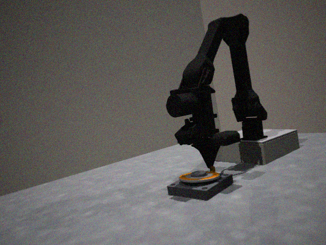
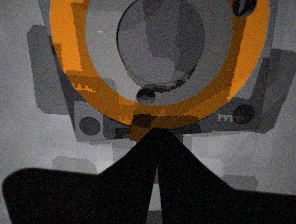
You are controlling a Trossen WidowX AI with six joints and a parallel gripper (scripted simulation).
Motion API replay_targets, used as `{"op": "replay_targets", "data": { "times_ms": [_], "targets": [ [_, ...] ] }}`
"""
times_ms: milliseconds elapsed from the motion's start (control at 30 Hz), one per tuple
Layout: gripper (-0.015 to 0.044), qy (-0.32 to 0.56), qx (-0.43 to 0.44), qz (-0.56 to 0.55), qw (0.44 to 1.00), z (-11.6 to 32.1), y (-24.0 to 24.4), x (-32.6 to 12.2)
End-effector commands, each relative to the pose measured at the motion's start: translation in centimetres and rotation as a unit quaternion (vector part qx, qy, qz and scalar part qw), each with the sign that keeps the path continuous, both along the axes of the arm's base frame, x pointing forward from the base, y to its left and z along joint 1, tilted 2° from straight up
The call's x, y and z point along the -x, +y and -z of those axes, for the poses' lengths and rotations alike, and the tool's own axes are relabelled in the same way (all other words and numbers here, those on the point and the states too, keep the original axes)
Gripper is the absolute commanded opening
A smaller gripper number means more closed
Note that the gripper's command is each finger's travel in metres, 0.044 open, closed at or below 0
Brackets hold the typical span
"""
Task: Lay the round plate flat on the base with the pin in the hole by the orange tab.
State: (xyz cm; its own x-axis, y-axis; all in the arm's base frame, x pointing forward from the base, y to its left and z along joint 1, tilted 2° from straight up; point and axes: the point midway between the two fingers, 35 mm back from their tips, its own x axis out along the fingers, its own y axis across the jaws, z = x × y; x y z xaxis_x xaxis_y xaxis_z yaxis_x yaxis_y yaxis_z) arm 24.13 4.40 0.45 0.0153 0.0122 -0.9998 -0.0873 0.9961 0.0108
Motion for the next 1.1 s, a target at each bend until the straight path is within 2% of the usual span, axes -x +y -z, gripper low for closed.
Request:
{"op": "replay_targets", "data": {
  "times_ms": [0, 1067],
  "targets": [
    [0.0000, 0.004, -0.013, -0.006, 1.000, 0.0, 0.8, 0.2],
    [0.0000, 0.004, -0.014, -0.006, 1.000, -0.1, 2.4, -0.1]
  ]
}}
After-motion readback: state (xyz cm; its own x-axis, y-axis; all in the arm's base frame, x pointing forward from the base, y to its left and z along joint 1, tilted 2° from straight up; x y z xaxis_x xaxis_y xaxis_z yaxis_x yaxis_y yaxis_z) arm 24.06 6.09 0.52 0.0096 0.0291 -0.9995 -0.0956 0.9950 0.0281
